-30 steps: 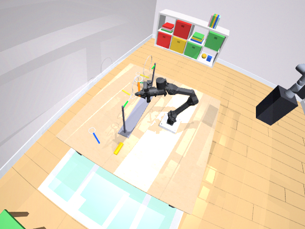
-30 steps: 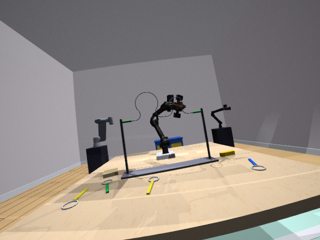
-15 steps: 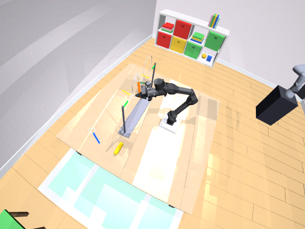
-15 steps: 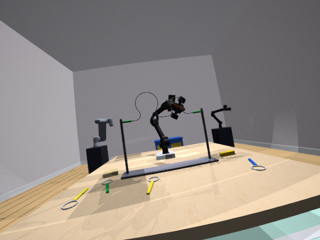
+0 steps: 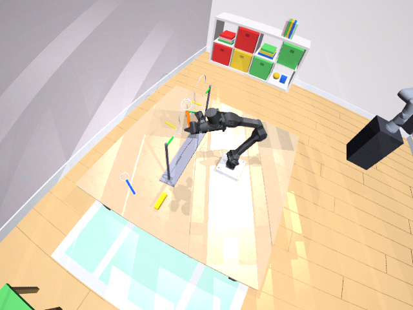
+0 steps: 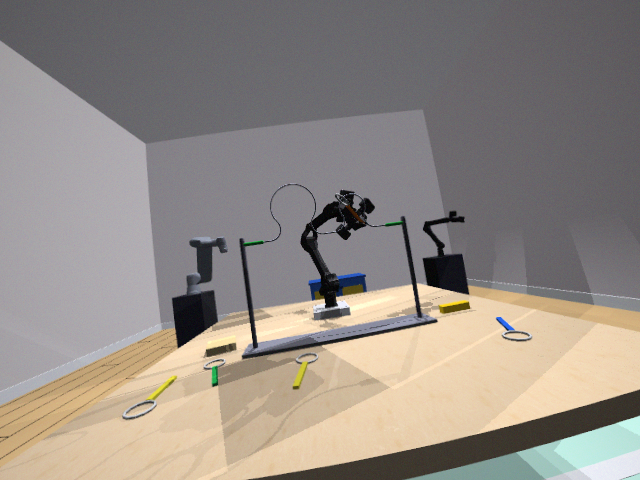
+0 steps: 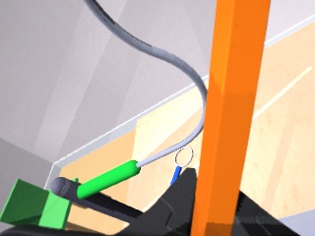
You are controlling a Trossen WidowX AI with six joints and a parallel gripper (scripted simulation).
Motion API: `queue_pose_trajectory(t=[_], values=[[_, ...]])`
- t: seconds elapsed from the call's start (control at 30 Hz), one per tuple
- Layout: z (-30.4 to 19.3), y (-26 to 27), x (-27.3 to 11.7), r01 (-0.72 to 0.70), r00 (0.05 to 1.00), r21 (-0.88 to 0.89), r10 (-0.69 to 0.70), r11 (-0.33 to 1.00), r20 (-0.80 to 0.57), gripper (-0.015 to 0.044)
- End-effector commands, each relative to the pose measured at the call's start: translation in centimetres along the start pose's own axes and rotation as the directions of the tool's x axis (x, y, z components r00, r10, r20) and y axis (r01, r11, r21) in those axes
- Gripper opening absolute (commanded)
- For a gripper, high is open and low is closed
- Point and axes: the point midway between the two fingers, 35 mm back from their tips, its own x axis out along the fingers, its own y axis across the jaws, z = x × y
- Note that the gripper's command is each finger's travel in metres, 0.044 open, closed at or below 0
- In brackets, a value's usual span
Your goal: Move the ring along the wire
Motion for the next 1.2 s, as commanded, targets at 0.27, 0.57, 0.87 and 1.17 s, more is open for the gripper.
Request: queue_pose_trajectory(t=[0.27, 0.57, 0.87, 1.17], values=[[0.4, -1.3, 0.0, 0.115, 0.993, -0.206, -0.108, 0.972, 0.044, -0.0150], [0.7, -2.5, 0.0, 0.208, 0.978, -0.355, -0.188, 0.911, 0.090, -0.0150], [1.2, -3.6, -0.2, 0.296, 0.955, -0.490, -0.257, 0.820, 0.147, -0.0150], [1.9, -4.6, -0.4, 0.378, 0.925, -0.606, -0.314, 0.700, 0.214, -0.0150]])
